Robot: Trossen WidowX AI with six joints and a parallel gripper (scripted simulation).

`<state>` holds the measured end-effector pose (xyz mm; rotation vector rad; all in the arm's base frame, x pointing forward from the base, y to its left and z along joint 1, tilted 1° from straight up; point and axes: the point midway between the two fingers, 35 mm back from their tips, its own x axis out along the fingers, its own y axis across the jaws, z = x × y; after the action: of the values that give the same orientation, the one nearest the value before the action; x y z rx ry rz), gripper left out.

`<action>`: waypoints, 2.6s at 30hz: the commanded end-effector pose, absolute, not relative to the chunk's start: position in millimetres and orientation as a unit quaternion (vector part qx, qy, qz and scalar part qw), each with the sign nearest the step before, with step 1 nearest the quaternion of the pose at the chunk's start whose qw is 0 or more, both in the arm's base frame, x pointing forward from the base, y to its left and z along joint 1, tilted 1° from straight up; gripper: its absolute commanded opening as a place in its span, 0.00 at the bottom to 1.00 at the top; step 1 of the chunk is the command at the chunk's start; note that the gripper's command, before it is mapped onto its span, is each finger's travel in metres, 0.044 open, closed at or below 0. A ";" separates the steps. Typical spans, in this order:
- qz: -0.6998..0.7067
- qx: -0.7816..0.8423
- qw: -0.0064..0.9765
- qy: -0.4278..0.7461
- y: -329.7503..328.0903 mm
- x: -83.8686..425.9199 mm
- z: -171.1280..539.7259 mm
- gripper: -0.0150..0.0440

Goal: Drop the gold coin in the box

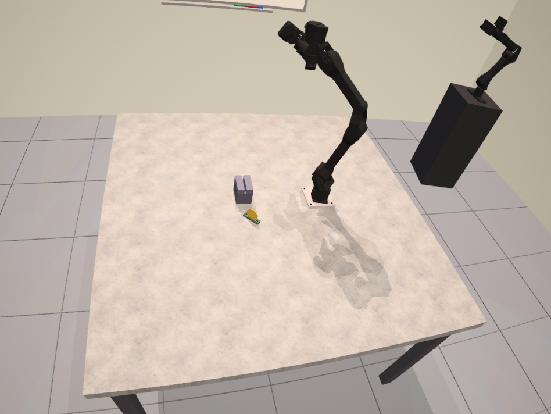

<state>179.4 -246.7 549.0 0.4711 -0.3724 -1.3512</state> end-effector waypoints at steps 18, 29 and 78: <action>-0.334 0.303 0.850 0.271 -69.4 374.5 323.6 0.53; -0.232 0.276 0.774 0.522 72.1 342.5 205.9 0.53; -0.210 0.218 0.681 0.666 149.4 283.4 67.3 0.53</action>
<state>284.8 149.3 74.2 0.4881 1.4865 -0.4670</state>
